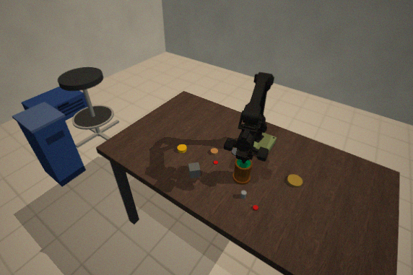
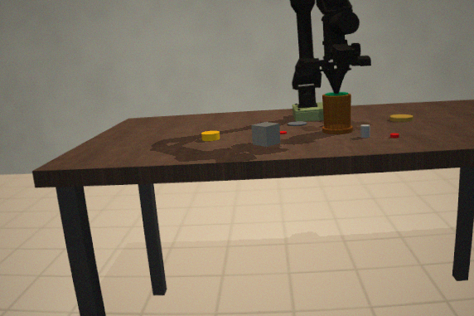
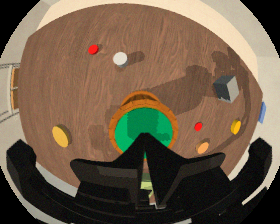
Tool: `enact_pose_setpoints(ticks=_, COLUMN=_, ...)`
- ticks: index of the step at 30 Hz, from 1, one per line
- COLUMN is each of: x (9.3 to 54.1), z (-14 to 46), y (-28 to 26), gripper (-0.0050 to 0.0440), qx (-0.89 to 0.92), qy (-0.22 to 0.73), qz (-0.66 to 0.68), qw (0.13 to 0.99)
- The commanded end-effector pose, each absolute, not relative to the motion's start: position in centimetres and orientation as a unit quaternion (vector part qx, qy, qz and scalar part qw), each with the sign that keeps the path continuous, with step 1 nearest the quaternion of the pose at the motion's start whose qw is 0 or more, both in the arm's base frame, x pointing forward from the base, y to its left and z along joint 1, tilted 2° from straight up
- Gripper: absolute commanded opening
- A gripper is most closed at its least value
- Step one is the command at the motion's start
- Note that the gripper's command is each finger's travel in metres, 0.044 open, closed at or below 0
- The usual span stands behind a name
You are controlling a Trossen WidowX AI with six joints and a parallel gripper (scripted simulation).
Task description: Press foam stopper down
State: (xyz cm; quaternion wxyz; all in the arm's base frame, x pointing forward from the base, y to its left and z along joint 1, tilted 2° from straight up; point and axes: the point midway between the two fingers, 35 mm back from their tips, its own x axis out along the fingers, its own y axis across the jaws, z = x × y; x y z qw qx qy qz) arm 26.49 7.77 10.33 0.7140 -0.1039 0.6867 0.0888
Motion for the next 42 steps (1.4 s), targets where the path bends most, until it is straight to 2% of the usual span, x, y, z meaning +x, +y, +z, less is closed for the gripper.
enact_pose_setpoints(ticks=1, x=26.3, z=10.1, y=7.7, gripper=0.0, qx=-0.104, qy=0.687, qz=0.091, qw=0.713)
enact_pose_setpoints(ticks=8, x=26.5, z=11.4, y=7.8, gripper=0.0, qx=-0.104, qy=0.687, qz=0.091, qw=0.713)
enact_pose_setpoints(ticks=17, x=26.5, z=17.9, y=8.0, gripper=0.0, qx=-0.104, qy=0.687, qz=0.091, qw=0.713)
enact_pose_setpoints(ticks=42, x=26.4, z=17.5, y=7.9, gripper=0.0, qx=-0.105, qy=0.687, qz=0.09, qw=0.714)
